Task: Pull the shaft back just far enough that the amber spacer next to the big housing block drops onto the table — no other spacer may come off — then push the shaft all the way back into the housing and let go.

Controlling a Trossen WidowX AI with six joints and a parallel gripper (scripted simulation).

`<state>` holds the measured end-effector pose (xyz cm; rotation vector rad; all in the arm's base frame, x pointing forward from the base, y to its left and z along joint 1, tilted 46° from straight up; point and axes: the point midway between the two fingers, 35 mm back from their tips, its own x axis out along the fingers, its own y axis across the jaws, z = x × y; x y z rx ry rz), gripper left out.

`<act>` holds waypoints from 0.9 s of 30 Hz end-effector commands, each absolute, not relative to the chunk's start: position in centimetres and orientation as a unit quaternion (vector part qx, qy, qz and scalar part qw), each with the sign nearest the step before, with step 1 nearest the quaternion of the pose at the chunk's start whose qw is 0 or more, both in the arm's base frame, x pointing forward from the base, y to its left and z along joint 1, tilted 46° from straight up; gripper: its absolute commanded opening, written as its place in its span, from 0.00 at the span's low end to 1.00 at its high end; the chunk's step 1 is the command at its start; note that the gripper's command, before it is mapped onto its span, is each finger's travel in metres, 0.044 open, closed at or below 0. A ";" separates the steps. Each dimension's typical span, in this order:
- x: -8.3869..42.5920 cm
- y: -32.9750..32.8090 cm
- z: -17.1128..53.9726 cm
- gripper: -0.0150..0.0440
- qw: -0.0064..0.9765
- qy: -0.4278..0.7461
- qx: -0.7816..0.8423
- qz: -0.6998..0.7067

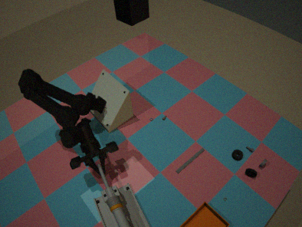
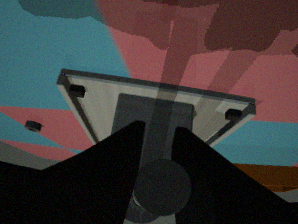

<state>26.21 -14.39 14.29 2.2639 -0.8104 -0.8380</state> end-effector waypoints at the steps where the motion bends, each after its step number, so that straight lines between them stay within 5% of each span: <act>1: 26.2 -14.4 14.3 0.25 0.292 -0.304 0.850 -0.314; 27: 25.9 -14.3 14.2 0.25 0.292 -0.304 0.850 -0.314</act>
